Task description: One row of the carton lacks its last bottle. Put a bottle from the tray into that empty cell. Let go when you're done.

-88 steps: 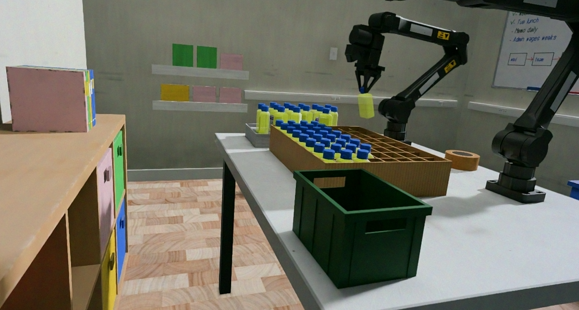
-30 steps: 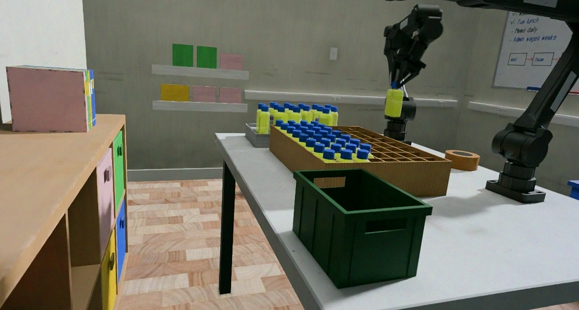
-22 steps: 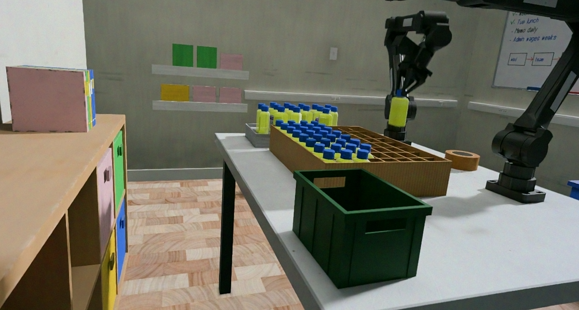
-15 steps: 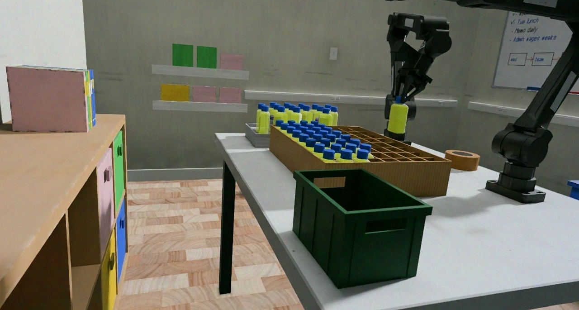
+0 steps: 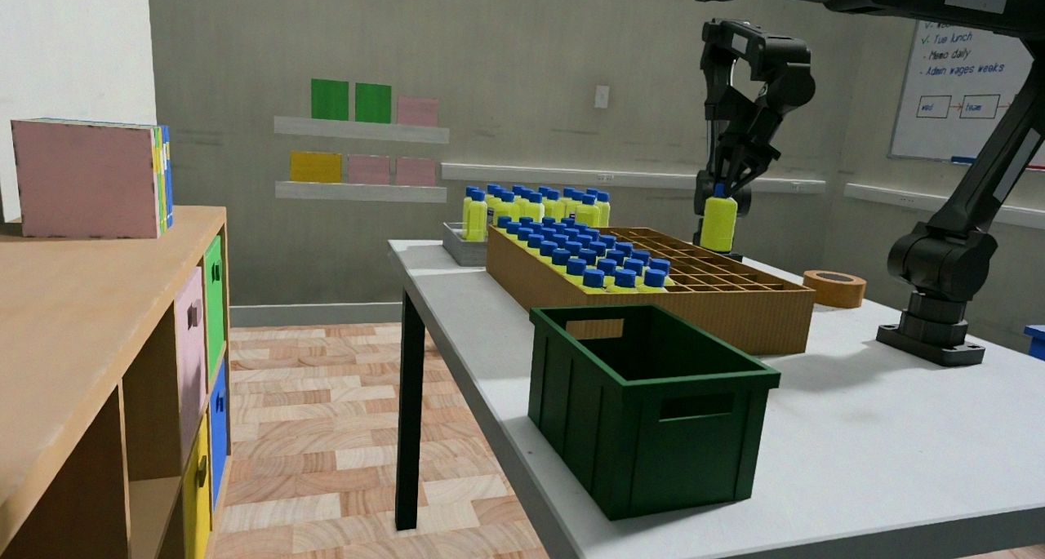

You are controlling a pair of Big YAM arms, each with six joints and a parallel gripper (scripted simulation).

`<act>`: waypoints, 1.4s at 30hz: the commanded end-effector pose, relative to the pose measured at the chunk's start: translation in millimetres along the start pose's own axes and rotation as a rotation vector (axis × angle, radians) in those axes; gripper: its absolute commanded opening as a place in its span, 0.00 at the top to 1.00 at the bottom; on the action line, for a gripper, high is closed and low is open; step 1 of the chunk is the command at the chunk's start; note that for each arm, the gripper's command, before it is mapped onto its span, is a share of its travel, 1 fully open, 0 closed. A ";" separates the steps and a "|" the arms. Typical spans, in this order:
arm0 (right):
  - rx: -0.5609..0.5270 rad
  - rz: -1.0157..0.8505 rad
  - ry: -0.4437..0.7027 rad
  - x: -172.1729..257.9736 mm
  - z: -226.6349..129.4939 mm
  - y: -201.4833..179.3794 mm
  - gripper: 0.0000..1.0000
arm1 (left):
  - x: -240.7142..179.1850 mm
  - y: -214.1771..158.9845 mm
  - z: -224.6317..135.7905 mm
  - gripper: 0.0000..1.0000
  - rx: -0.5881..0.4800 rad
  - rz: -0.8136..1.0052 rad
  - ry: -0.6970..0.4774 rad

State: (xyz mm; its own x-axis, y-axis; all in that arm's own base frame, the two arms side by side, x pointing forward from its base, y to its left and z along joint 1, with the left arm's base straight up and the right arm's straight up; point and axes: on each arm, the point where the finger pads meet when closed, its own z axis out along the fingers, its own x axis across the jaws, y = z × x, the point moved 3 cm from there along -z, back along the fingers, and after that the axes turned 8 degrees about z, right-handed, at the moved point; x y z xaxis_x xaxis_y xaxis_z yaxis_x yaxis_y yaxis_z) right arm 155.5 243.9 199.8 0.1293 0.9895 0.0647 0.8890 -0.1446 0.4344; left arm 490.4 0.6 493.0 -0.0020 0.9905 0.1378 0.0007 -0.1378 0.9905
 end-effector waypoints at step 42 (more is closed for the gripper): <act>-0.019 0.026 0.060 25.5 -25.2 18.6 0.71 | 3.9 38.9 7.3 0.00 -0.058 -0.002 0.004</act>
State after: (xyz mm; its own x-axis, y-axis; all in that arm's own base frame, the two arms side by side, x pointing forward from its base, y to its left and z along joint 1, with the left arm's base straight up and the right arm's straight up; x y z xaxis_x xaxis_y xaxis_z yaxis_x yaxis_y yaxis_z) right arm 154.9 241.6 195.1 0.1306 0.9904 0.0456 0.8920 -0.1374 0.4307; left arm 490.4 0.6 493.0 -0.0020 0.9905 0.1378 0.0007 -0.1378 0.9905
